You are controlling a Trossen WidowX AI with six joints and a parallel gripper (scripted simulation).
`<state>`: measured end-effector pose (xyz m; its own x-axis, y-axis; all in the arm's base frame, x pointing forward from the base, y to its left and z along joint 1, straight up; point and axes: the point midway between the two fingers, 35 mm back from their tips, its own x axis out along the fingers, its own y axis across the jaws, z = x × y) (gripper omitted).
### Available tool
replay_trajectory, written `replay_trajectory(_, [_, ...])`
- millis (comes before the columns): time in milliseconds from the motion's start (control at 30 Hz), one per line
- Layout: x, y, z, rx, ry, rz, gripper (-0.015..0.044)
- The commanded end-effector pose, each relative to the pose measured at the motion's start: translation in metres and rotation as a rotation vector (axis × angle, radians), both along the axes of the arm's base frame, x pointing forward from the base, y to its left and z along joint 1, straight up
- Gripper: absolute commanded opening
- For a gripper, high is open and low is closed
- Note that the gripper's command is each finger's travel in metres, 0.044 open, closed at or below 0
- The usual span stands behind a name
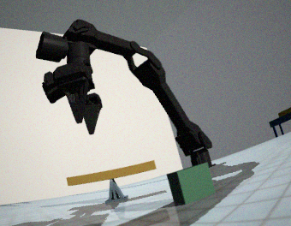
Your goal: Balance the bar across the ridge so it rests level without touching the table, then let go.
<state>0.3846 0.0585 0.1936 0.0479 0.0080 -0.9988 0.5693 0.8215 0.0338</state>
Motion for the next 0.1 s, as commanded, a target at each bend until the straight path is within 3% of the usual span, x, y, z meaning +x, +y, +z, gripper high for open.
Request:
replay_trajectory(0, [-0.0003,0.0000,0.0005,0.000,0.001,0.000,0.0440])
replay_trajectory(67, [-0.0003,0.0000,0.0005,0.000,0.001,0.000,0.0440])
